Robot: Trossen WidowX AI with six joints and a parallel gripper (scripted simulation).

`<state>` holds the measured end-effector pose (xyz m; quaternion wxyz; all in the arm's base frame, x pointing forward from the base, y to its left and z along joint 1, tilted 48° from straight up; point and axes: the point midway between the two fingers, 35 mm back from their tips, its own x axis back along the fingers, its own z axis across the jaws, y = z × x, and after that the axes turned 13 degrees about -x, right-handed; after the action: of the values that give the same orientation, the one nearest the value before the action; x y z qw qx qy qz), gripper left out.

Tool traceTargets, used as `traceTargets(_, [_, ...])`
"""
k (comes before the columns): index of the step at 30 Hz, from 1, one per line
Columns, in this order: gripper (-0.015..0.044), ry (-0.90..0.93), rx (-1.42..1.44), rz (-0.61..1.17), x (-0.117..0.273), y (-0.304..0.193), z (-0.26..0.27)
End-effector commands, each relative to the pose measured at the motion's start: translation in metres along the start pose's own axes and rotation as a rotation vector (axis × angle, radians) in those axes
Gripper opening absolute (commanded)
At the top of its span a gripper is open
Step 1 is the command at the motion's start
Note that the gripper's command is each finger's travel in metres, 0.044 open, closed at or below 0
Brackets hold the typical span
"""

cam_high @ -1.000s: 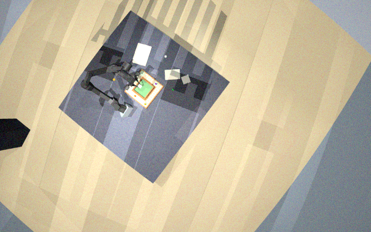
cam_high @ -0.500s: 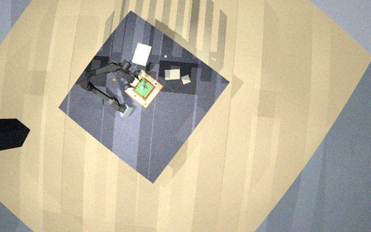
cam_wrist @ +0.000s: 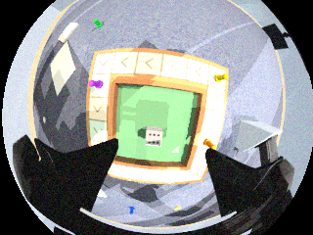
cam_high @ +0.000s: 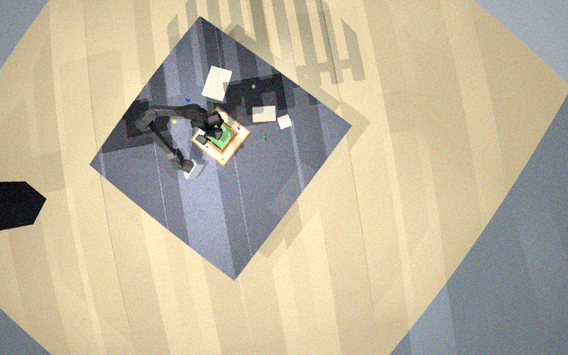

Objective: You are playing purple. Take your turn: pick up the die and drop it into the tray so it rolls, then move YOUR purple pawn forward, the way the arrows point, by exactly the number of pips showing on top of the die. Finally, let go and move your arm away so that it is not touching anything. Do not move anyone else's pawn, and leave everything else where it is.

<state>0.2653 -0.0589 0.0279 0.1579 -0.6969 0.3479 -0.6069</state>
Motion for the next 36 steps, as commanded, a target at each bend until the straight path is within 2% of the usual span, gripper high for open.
traceTargets(1, [0.044,0.0,0.0,0.0,0.0,0.0,0.0])
traceTargets(2, [0.044,0.0,0.0,0.0,0.0,0.0,0.0])
traceTargets(4, [0.0387,0.002,0.057,0.005,0.0,0.001,0.008])
traceTargets(11, [0.0204,0.036,0.666,0.049,-0.01,0.018,0.084])
traceTargets(16, [0.02,0.072,1.048,0.069,-0.027,0.033,0.127])
traceTargets(27, [0.02,0.073,1.063,0.069,-0.027,0.035,0.13])
traceTargets(36, [0.02,0.073,1.063,0.07,-0.045,0.033,0.13])
